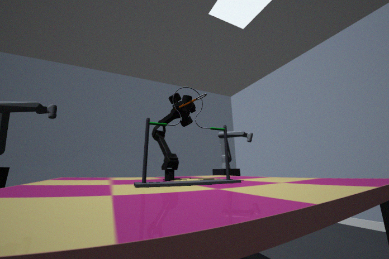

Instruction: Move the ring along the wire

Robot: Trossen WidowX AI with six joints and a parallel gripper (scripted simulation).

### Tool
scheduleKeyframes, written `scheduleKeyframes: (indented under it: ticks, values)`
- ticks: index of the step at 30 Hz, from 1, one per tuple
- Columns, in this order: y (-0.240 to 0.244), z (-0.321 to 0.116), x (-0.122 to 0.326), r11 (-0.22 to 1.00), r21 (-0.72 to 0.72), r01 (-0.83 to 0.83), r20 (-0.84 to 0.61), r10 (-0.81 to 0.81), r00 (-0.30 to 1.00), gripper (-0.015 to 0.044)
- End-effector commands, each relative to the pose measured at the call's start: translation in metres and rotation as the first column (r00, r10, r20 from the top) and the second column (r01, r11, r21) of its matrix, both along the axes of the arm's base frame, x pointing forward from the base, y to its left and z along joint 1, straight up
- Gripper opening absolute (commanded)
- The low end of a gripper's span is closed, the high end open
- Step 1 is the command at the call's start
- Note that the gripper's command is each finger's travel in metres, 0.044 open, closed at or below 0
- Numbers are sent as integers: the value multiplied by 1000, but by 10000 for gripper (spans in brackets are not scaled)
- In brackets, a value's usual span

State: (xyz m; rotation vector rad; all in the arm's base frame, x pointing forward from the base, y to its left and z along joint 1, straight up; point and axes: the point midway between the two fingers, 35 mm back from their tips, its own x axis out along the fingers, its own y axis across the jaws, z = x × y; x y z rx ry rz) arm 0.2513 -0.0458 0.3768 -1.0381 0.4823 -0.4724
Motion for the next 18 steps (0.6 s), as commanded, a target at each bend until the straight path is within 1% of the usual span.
scheduleKeyframes:
  ticks: [1, 18]
  values:
    - [-2, 3, -2, 999, -50, 4, 1, -3, 1000, -150]
    - [-5, 11, -2, 968, -252, 2, -12, -6, 1000, -150]
